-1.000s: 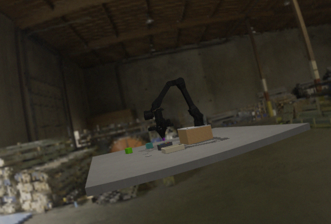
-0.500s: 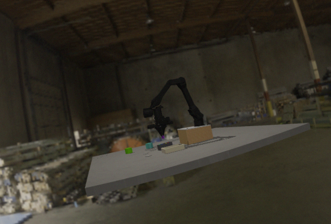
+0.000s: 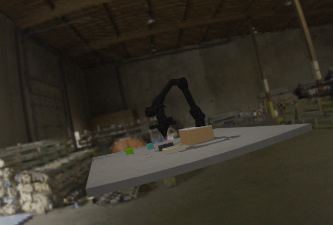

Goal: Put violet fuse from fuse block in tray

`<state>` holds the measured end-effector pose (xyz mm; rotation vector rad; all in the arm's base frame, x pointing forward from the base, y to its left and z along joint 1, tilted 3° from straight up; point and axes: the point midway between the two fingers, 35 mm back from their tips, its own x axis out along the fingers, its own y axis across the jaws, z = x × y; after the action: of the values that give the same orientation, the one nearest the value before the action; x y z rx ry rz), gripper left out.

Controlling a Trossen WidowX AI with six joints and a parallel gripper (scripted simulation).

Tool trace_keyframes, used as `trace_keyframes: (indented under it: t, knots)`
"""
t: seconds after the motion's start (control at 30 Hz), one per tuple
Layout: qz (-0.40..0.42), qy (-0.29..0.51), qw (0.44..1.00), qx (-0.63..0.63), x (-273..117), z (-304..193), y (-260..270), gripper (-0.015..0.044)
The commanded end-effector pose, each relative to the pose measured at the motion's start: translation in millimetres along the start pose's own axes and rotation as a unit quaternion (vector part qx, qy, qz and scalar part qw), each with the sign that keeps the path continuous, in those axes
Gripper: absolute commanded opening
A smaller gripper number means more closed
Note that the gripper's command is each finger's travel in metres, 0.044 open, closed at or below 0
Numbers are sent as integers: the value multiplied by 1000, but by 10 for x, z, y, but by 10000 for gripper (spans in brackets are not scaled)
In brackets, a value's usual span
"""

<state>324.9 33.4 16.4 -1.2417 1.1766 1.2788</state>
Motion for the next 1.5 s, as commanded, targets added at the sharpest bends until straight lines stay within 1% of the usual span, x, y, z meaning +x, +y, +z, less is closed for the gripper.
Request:
trace_keyframes:
  t: [0.0, 0.4, 0.57, 1.33, 1.47]
  knots:
    - [5, -3, 1000, 2, 18, 231, -26, 0]
    - [6, -6, 1000, 1, 21, 927, -43, 0]
    - [6, -6, 1000, 1, 45, 938, -43, 0]
    - [6, -6, 1000, 1, 412, 942, -36, 0]
    - [6, -6, 1000, 1, 422, 941, -36, 0]
